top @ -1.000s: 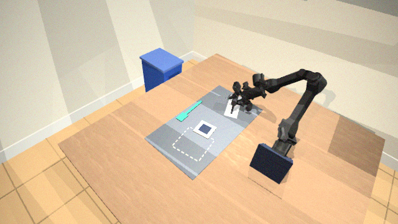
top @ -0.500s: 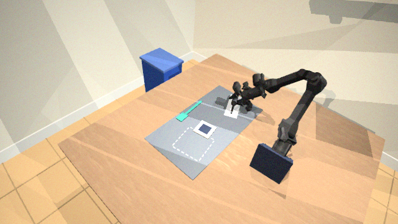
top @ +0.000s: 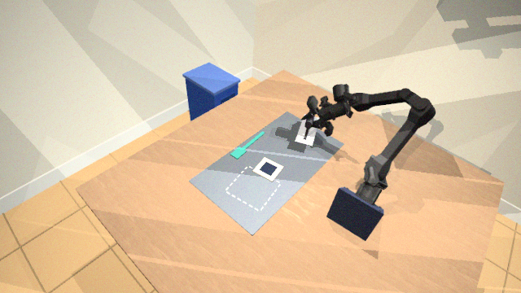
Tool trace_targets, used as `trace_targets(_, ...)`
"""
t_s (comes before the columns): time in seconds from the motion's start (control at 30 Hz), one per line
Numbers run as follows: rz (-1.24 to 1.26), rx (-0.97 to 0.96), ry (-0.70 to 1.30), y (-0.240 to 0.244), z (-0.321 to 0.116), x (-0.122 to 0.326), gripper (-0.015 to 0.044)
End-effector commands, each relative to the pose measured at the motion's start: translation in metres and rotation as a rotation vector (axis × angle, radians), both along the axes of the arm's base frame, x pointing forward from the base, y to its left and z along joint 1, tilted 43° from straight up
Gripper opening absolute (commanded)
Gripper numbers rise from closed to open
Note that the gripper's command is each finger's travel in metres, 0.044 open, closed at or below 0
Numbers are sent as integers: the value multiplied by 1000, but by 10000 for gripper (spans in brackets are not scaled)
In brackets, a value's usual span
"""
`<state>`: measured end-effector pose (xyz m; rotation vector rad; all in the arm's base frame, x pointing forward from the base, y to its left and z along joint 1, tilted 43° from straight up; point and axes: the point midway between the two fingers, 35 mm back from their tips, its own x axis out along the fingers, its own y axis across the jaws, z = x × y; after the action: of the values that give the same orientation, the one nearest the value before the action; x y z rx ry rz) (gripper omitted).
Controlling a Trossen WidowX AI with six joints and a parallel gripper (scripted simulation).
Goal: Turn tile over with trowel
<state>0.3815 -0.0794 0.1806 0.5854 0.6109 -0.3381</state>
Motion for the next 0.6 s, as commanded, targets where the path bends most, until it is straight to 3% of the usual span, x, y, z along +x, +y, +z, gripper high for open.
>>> trace_targets(0.0, -6, -4, -8, 7, -4, 4, 0)
trace_targets(0.57, -135, -51, -159, 70, -73, 32, 0)
